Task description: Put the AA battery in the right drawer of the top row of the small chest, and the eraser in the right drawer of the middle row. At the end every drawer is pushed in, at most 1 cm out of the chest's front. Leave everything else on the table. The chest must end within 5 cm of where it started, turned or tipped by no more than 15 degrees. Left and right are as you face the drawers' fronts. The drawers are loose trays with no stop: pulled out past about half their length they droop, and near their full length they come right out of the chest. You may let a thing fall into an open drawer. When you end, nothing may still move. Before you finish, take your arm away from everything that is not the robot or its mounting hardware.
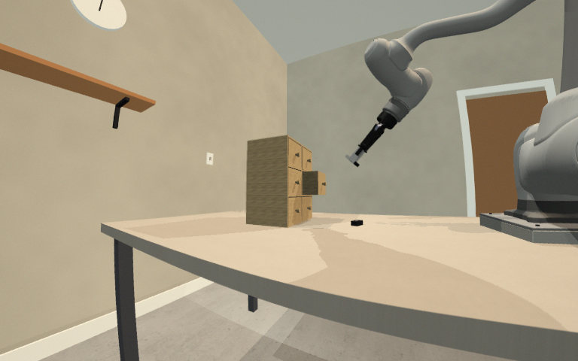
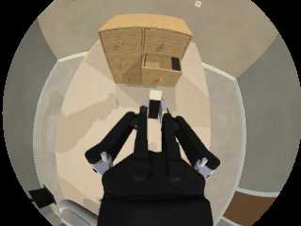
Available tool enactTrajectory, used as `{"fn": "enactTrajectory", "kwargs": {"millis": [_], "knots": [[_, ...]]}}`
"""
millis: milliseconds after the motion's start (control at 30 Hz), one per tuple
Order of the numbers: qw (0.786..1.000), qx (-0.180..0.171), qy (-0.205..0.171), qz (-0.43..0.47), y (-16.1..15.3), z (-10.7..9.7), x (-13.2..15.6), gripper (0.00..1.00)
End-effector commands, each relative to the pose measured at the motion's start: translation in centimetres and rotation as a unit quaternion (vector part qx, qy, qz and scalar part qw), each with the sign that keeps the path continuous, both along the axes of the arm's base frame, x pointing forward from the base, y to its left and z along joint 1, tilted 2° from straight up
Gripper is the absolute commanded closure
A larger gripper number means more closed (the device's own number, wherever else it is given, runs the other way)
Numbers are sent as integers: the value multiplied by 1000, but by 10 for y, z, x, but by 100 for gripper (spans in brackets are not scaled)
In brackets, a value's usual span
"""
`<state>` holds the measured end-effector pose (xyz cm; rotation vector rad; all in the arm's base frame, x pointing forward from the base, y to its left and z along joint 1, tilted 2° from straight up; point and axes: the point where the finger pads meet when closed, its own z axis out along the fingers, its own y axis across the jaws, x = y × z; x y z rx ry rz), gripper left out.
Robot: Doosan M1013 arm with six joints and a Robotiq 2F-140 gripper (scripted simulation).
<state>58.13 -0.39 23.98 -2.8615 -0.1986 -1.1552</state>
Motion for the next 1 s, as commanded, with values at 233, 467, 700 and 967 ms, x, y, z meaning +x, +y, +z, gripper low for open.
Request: {"fn": "enactTrajectory", "kwargs": {"millis": [233, 467, 700, 967], "knots": [[996, 28, -83, 19, 2, -2, -2, 89], [992, 35, -122, 19, 2, -4, -4, 89], [986, 41, -161, 19, 2, -5, -5, 89], [980, 46, -192, 18, 2, -6, -6, 89]]}}
